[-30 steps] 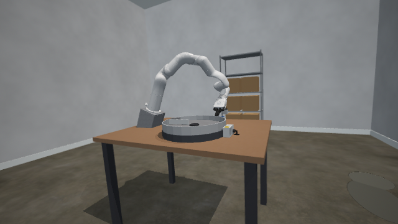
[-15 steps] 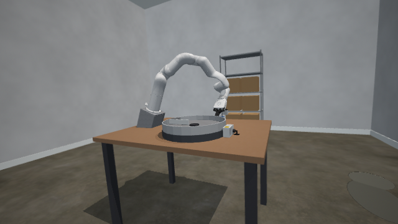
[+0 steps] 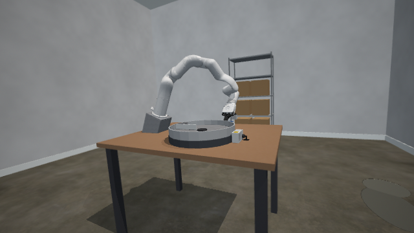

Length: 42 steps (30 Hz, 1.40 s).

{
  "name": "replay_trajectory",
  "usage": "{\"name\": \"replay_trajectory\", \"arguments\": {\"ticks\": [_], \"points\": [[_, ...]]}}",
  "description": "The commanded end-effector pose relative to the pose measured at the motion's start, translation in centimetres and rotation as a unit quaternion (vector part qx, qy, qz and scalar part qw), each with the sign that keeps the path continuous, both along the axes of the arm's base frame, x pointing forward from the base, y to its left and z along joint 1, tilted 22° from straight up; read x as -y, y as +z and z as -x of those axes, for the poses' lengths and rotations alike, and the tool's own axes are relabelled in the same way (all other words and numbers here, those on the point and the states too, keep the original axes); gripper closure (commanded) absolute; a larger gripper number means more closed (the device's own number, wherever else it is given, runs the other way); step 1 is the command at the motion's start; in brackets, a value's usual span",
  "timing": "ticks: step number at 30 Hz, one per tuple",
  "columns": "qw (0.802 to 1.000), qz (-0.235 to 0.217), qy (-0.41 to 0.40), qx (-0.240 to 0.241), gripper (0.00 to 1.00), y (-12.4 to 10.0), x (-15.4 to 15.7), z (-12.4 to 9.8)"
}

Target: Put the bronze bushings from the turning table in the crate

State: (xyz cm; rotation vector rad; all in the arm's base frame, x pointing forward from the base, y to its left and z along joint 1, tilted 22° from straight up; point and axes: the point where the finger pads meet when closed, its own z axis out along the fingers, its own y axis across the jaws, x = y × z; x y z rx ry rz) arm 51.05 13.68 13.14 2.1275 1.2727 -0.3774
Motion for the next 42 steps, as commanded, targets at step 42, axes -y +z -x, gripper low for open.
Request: {"name": "replay_trajectory", "arguments": {"ticks": [42], "points": [[1.000, -0.001, 0.000, 0.002, 0.89, -0.32, -0.06, -0.30]]}}
